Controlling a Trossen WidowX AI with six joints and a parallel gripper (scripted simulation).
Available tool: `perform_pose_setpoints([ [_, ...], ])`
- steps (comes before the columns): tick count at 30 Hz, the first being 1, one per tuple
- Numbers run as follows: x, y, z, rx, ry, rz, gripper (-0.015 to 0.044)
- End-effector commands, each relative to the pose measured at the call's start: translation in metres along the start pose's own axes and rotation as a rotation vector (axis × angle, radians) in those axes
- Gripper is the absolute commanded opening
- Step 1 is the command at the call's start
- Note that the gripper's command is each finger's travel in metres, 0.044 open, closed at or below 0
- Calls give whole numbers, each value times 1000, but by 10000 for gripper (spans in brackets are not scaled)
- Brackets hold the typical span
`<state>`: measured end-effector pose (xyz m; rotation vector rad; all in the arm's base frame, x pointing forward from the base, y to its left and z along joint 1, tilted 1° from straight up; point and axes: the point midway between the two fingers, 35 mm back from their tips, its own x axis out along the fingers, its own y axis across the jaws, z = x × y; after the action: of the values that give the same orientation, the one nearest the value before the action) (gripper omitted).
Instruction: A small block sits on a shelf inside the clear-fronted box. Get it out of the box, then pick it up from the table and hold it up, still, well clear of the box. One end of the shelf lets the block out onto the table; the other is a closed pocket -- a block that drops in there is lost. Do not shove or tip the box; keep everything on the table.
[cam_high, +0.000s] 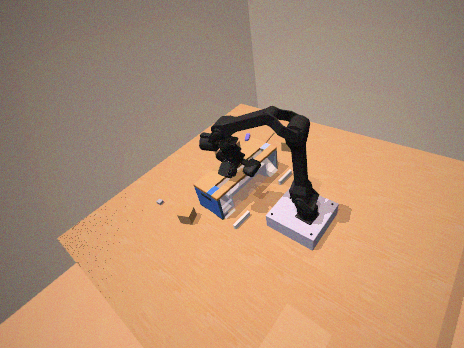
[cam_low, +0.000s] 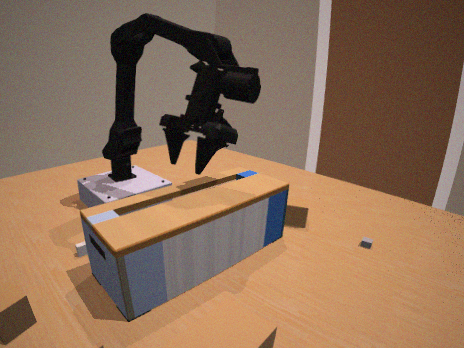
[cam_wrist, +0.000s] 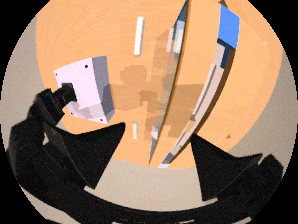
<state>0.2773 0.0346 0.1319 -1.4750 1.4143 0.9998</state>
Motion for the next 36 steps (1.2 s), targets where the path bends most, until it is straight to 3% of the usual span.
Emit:
perform_pose_setpoints([
  [1,8,-1,3,-7,8,7,400],
  [36,61,-5,25,-7,8,6,400],
])
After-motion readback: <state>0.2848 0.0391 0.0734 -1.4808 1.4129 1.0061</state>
